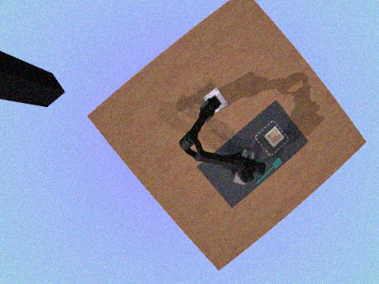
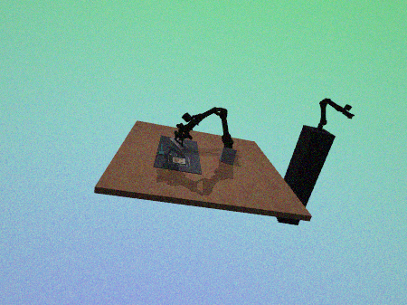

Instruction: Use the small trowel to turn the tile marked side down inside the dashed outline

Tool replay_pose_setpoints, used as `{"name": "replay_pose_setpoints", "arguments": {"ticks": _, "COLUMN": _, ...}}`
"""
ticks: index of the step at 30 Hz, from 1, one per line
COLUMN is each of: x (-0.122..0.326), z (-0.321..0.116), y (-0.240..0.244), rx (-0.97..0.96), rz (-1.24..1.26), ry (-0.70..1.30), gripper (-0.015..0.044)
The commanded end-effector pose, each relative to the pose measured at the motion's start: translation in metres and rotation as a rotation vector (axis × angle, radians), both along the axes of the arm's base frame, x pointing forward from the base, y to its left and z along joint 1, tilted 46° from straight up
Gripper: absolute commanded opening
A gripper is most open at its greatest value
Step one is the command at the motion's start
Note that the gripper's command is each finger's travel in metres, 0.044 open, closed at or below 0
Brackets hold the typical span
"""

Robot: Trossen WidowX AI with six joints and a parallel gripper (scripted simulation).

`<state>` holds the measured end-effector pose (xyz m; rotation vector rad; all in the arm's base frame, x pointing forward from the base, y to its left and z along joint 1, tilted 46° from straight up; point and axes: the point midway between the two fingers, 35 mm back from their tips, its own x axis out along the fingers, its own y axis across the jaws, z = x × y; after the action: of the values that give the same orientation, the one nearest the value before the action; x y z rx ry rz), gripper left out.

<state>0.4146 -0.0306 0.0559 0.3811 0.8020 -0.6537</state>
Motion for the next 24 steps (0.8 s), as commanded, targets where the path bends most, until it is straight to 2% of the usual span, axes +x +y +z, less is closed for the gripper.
{"name": "replay_pose_setpoints", "arguments": {"ticks": 1, "x": 0.002, "z": 0.01, "y": -0.009, "rx": 0.006, "rz": 0.072, "ry": 0.075, "gripper": 0.0}}
{"name": "replay_pose_setpoints", "arguments": {"ticks": 13, "x": -0.022, "z": 0.037, "y": -0.049, "rx": 0.079, "rz": 0.302, "ry": 0.345, "gripper": 0.0}}
{"name": "replay_pose_setpoints", "arguments": {"ticks": 24, "x": -0.06, "z": 0.076, "y": -0.075, "rx": 0.22, "rz": 0.525, "ry": 0.481, "gripper": 0.0}}
